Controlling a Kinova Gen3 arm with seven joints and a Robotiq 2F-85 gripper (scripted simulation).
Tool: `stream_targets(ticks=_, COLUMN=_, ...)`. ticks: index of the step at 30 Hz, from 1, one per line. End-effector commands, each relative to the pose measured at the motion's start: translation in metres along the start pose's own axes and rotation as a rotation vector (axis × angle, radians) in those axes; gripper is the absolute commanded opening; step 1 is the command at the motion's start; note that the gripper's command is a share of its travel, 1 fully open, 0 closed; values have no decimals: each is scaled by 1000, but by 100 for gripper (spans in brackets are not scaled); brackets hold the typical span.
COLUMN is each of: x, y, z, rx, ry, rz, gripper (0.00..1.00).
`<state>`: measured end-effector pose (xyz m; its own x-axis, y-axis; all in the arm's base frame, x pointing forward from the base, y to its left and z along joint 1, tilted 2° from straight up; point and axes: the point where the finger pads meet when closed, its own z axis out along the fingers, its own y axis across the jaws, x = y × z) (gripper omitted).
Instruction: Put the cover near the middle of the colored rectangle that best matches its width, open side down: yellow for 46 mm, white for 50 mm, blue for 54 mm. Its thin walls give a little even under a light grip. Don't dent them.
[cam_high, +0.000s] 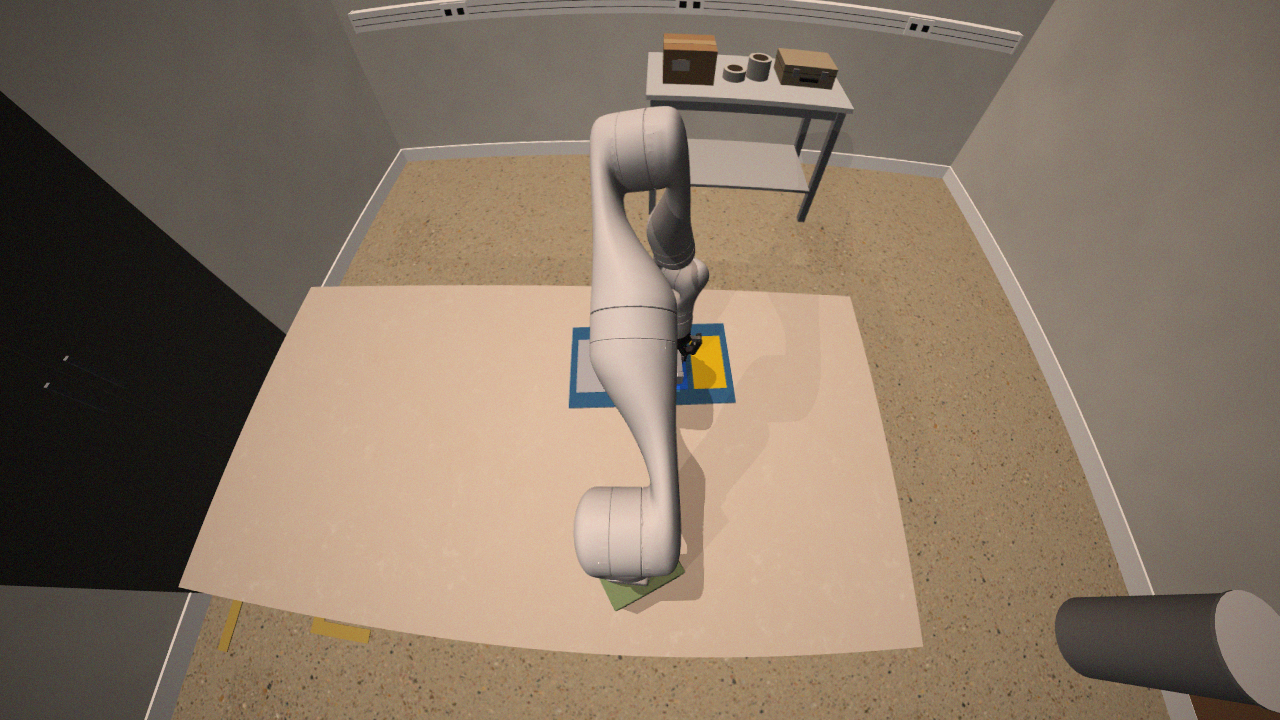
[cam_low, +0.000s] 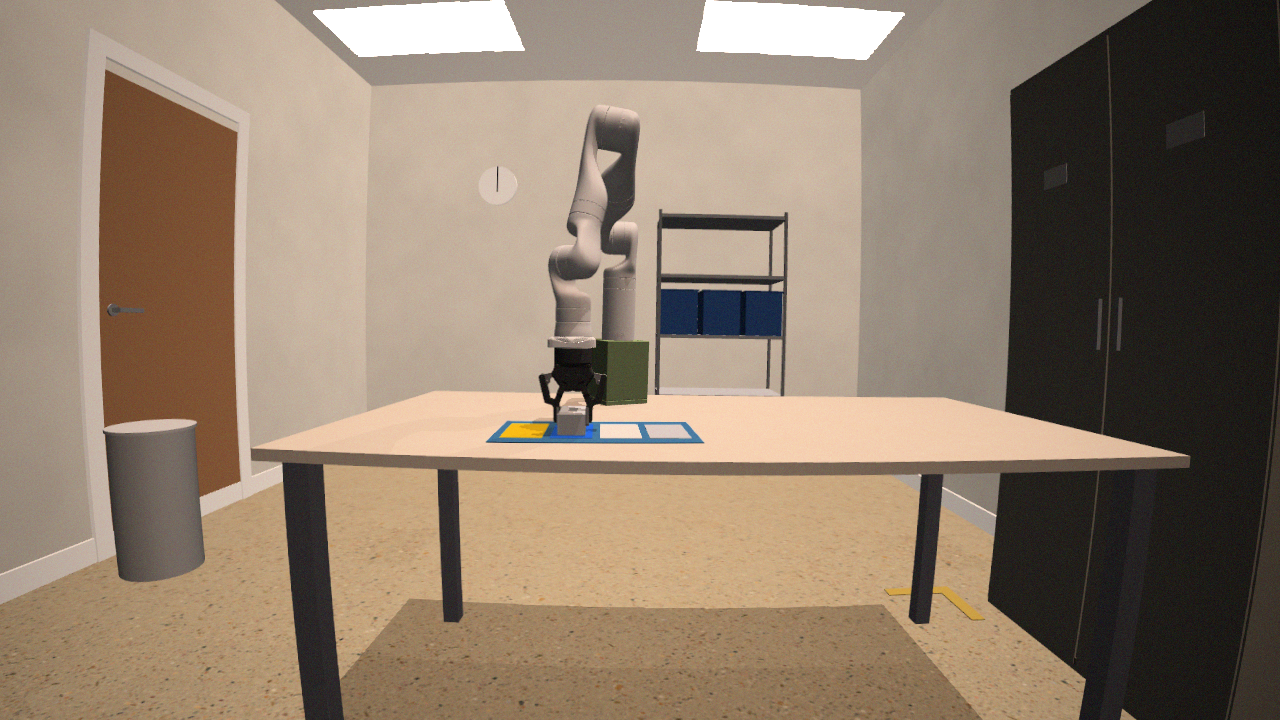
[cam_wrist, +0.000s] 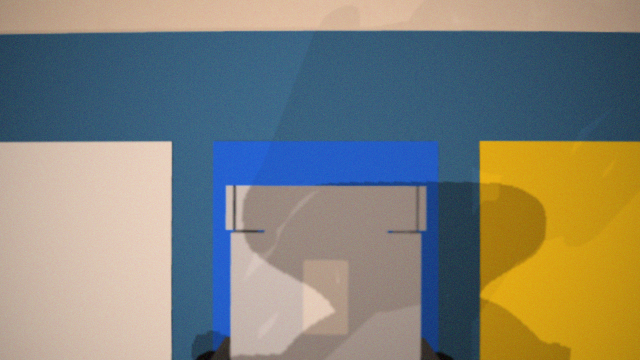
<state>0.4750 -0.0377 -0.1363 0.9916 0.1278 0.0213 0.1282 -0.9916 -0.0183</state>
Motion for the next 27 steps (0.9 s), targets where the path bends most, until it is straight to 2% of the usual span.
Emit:
stream_targets(ticks=1, x=3, y=0, z=0, rx=-1, ry=5, rz=-7, gripper=0)
stream_targets(ticks=26, x=2, y=1, z=0, rx=-1, ry=4, rz=-7, gripper=0)
stream_targets(ticks=27, x=2, y=1, z=0, rx=-1, ry=4, rz=-7, gripper=100)
